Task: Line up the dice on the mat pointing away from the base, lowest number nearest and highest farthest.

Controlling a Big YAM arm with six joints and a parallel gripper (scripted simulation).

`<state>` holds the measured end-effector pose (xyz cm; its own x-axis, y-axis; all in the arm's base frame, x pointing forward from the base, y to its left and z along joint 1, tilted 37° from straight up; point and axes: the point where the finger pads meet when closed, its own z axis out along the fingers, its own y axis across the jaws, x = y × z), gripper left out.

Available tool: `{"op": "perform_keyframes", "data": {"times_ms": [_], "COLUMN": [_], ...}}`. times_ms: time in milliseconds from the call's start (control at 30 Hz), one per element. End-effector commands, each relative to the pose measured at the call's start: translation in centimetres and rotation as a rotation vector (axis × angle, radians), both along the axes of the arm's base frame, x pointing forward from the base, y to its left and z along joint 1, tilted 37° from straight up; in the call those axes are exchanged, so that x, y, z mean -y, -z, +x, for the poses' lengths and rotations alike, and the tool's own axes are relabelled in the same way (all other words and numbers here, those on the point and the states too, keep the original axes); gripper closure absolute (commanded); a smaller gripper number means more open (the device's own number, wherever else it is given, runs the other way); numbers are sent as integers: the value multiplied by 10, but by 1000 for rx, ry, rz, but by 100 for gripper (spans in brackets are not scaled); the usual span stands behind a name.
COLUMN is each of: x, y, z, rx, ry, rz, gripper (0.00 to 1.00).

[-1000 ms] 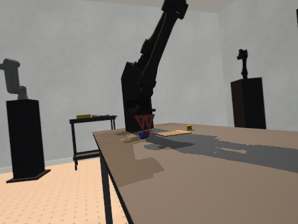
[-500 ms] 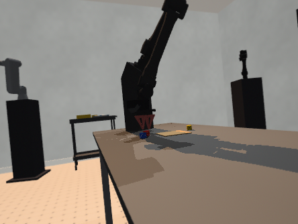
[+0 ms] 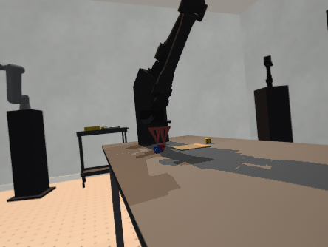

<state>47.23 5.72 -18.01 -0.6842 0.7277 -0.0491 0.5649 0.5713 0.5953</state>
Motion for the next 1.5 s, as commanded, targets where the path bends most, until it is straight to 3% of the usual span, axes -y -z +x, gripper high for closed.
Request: {"op": "perform_keyframes", "data": {"times_ms": [0,633,1467], "x": [-6,-6,-17], "y": [-1,0,27], "z": [-3,-3,14], "rx": [1,0,-1], "ry": [-3,-3,-1], "rz": [0,0,1], "gripper": [61,61,61]}}
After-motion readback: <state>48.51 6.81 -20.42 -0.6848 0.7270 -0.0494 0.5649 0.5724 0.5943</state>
